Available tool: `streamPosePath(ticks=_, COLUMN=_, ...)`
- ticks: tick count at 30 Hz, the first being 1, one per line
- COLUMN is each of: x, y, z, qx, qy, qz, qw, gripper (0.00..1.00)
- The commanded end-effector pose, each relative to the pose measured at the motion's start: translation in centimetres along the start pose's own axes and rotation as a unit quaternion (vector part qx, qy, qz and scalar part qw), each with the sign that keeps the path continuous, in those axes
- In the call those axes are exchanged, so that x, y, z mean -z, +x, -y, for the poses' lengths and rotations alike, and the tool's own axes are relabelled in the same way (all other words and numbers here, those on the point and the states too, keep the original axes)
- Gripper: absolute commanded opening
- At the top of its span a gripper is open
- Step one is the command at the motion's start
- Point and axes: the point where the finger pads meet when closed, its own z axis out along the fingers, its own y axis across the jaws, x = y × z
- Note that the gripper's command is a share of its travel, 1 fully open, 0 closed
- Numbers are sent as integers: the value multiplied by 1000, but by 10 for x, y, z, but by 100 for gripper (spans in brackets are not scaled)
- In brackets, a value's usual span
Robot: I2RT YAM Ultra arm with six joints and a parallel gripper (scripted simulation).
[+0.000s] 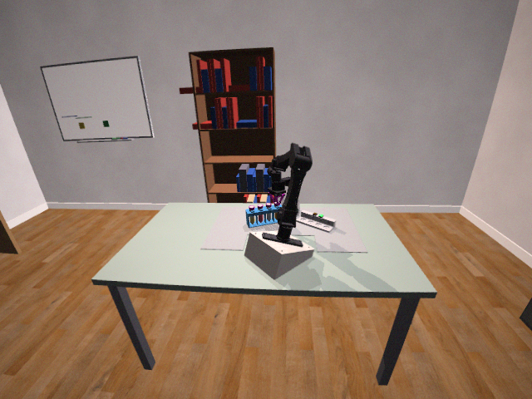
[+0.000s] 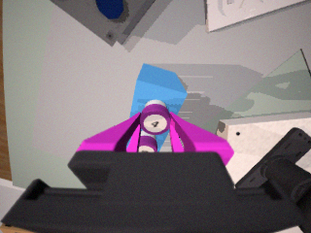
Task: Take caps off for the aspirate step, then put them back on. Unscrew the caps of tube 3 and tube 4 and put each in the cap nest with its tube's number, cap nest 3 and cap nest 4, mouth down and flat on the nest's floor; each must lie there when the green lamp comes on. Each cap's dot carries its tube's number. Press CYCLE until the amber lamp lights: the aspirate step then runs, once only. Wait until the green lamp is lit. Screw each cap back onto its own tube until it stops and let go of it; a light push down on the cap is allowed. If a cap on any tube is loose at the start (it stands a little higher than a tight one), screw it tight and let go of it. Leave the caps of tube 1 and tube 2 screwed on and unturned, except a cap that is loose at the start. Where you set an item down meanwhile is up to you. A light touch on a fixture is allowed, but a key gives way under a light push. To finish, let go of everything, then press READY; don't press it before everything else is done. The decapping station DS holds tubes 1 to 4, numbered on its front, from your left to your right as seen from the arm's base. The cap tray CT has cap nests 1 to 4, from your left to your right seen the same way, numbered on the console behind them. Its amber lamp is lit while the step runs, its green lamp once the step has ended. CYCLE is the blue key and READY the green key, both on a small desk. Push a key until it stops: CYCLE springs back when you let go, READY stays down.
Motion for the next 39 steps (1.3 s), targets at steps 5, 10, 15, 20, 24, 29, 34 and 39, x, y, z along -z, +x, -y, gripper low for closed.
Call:
streamPosePath(ticks=5, x=5, y=-1, z=-2, qx=-227, qy=-10, qz=0, qw=974, gripper=0)
streamPosePath(ticks=10, x=5, y=-1, z=-2, qx=-247, qy=-10, qz=0, qw=969, gripper=0)
streamPosePath(ticks=15, x=5, y=-1, z=-2, qx=-247, qy=-10, qz=0, qw=969, gripper=0)
streamPosePath(ticks=20, x=5, y=-1, z=-2, qx=-247, qy=-10, qz=0, qw=969, gripper=49)
streamPosePath(ticks=24, x=5, y=-1, z=-2, qx=-246, qy=-10, qz=0, qw=969, gripper=49)
streamPosePath(ticks=29, x=6, y=-1, z=-2, qx=-206, qy=-10, qz=1, qw=979, gripper=49)
streamPosePath(ticks=34, x=6, y=-1, z=-2, qx=-41, qy=-9, qz=2, qw=999, gripper=49)
streamPosePath(ticks=39, x=6, y=-1, z=-2, qx=84, qy=-9, qz=3, qw=996, gripper=49)
